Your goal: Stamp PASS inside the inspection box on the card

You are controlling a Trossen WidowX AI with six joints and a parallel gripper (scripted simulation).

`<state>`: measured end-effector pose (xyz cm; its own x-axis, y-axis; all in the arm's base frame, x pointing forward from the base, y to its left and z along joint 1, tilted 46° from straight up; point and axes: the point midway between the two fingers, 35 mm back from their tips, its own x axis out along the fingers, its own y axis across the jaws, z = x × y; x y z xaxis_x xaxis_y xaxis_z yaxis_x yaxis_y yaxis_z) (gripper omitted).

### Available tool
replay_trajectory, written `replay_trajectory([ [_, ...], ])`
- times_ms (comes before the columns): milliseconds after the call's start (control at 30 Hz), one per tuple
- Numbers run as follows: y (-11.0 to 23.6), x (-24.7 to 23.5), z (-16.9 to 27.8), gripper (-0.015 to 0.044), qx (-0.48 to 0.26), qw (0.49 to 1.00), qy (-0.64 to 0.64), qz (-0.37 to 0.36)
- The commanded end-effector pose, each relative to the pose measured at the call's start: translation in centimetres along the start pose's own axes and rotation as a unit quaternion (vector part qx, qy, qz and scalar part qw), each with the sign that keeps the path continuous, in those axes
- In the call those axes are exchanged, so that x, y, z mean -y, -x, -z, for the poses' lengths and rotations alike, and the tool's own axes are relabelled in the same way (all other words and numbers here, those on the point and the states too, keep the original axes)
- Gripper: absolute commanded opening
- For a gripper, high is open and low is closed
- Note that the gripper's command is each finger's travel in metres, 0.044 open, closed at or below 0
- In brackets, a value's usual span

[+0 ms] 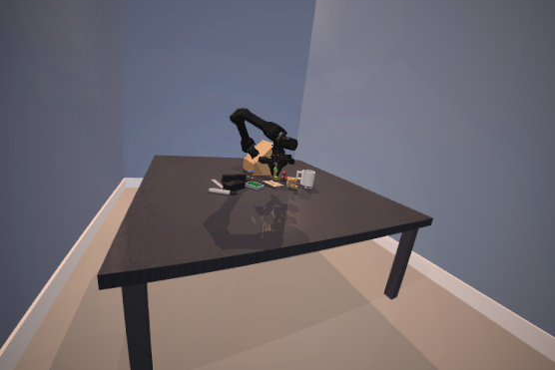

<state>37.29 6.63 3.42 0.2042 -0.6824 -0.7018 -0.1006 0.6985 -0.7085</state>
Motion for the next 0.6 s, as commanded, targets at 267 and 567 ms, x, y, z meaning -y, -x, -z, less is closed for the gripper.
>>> replay_trajectory([
  [267, 0.6, 0.0, 0.01, 0.0, -0.001, 1.0, -0.003, -0.002],
  [567, 1.04, 0.02, 0.05, 0.0, -0.001, 1.0, -0.003, -0.002],
])
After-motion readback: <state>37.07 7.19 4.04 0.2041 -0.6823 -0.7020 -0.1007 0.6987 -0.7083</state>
